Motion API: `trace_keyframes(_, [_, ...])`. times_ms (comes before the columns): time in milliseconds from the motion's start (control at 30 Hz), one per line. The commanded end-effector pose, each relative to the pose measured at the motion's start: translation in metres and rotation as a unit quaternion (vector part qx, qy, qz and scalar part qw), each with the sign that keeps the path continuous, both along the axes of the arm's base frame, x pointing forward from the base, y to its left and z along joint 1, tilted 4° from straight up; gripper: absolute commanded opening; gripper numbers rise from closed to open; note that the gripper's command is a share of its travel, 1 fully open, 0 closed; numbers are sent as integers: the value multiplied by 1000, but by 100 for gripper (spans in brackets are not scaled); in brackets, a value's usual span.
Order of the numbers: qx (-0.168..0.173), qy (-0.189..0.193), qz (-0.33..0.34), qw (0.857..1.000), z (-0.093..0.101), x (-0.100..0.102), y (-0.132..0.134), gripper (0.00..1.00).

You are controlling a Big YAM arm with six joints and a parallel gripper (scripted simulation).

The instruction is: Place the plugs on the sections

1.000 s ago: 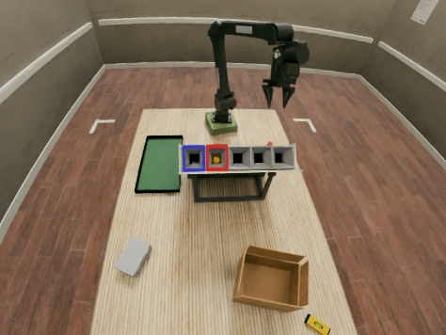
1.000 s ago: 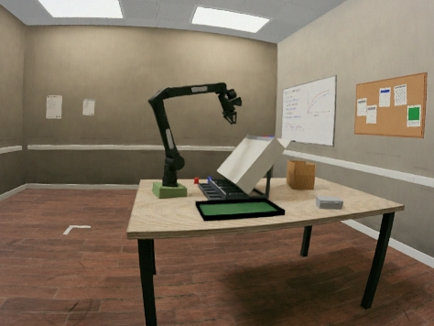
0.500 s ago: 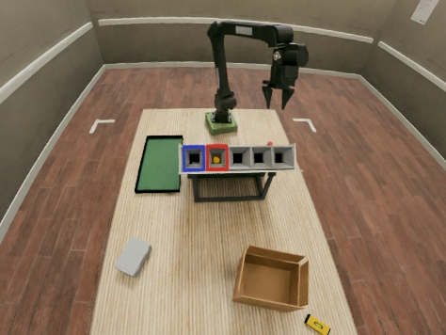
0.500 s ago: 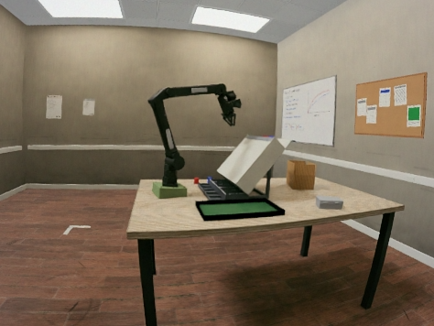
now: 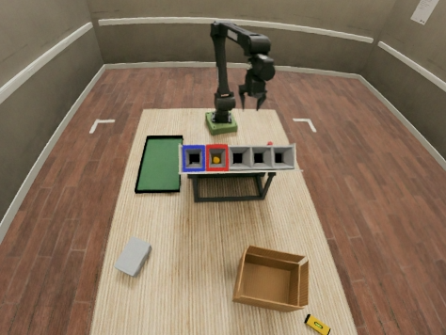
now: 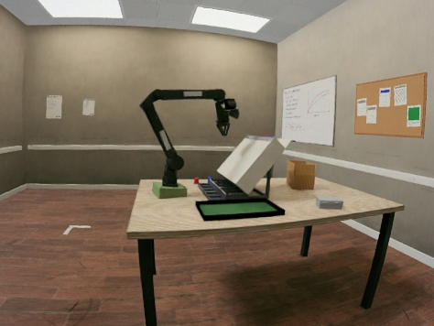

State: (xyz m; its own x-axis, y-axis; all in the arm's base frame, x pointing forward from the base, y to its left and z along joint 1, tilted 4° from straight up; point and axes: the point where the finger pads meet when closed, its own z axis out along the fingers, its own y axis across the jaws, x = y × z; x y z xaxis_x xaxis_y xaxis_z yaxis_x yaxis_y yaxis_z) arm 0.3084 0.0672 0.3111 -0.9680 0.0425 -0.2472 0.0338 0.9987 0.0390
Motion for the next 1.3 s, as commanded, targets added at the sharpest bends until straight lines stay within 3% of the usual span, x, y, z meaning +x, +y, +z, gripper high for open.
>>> trace_keyframes(0, [-9,14,23,1000,-4,-12,-20,59])
trace_keyframes(533, [-9,83,26,996,-43,-52,-68,59])
trace_keyframes(600, [-9,83,26,996,-43,-52,-68,59])
trace_keyframes(633, [-7,71,9,997,-39,-42,-57,59])
trace_keyframes(1267, [-7,80,9,997,-44,-47,-61,59])
